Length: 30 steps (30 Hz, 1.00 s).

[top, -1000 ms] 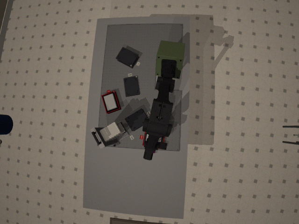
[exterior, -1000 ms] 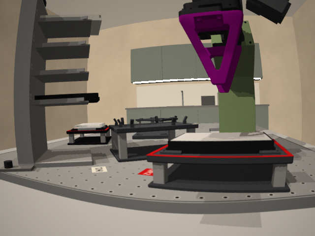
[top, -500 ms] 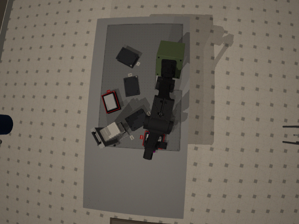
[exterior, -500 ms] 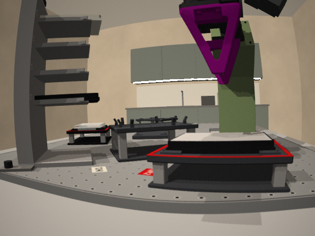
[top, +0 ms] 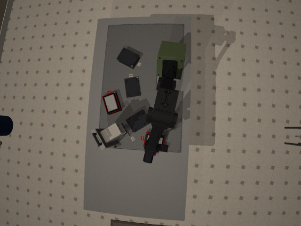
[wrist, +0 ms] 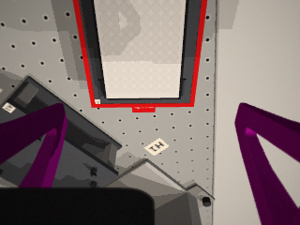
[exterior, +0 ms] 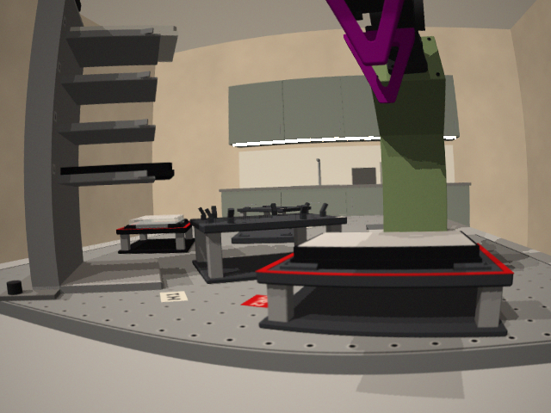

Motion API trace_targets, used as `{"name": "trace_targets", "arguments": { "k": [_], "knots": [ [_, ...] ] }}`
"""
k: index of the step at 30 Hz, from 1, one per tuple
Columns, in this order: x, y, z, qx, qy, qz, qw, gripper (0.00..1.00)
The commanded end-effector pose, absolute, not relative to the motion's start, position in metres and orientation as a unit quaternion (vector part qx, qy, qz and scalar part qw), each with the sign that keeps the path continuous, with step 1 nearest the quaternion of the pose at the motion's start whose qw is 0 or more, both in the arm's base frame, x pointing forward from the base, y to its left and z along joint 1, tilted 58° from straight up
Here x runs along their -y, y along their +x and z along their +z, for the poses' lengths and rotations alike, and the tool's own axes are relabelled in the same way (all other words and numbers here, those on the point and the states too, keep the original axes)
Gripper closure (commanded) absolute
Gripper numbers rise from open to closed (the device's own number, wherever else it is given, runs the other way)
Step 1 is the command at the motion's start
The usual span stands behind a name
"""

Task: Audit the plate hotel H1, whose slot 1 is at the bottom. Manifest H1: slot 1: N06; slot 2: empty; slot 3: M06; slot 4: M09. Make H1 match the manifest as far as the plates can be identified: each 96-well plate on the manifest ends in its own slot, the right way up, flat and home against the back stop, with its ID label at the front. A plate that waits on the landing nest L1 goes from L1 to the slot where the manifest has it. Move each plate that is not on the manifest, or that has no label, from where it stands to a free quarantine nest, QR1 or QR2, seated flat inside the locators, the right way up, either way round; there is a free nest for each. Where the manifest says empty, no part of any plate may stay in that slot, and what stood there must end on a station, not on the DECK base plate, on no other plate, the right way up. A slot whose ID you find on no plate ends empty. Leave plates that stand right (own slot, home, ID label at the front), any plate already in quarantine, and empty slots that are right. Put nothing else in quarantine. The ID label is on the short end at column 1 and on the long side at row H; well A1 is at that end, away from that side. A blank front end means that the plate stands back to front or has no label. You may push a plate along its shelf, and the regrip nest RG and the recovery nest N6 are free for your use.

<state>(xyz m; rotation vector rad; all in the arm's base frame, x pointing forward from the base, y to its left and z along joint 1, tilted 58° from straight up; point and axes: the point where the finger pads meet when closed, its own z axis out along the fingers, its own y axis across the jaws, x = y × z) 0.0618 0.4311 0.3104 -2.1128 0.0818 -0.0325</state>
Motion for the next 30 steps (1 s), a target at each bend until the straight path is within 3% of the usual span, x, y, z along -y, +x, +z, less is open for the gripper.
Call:
{"name": "trace_targets", "arguments": {
  "k": [1, 30],
  "knots": [
    [-0.416, 0.064, 0.315, -0.032, -0.869, -0.018, 0.493, 0.0],
    [-0.416, 0.063, 0.309, -0.032, -0.874, -0.015, 0.484, 0.0]
  ]
}}
